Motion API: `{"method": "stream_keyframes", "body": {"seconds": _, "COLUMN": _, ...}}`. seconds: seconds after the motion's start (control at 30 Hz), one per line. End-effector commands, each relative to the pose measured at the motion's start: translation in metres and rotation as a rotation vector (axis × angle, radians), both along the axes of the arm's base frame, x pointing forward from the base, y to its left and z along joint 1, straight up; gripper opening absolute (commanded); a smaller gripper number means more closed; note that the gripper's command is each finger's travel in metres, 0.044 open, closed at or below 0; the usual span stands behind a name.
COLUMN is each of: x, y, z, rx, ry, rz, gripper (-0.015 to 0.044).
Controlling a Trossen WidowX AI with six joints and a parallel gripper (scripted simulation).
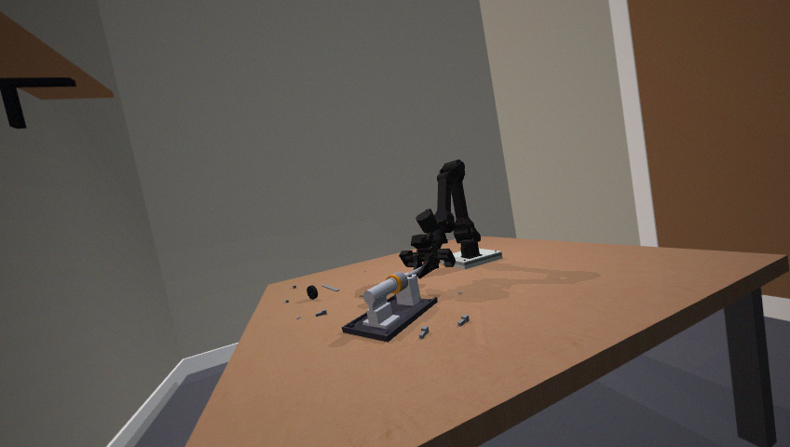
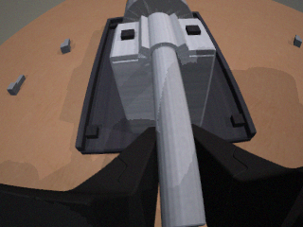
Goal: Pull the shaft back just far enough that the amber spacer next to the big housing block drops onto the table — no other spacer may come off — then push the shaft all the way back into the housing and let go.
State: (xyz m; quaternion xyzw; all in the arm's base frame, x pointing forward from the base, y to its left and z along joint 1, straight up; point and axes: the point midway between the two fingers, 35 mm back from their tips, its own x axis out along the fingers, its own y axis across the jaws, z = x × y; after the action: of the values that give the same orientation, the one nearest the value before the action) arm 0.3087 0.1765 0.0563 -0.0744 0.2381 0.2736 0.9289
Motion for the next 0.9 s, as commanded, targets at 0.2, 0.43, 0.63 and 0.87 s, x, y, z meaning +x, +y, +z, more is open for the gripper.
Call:
{"method": "stream_keyframes", "body": {"seconds": 0.2, "x": -0.0015, "y": -0.0002, "z": 0.0, "rx": 0.002, "ry": 0.001, "rz": 0.005, "gripper": 0.0}}
{"method": "stream_keyframes", "body": {"seconds": 0.43, "x": -0.0022, "y": -0.0007, "z": 0.0, "rx": 0.002, "ry": 0.001, "rz": 0.005, "gripper": 0.0}}
{"method": "stream_keyframes", "body": {"seconds": 0.63, "x": -0.0028, "y": -0.001, "z": 0.0, "rx": 0.002, "ry": 0.001, "rz": 0.005, "gripper": 0.0}}
{"method": "stream_keyframes", "body": {"seconds": 0.87, "x": -0.0035, "y": -0.0015, "z": -0.0001, "rx": 0.002, "ry": 0.001, "rz": 0.005, "gripper": 0.0}}
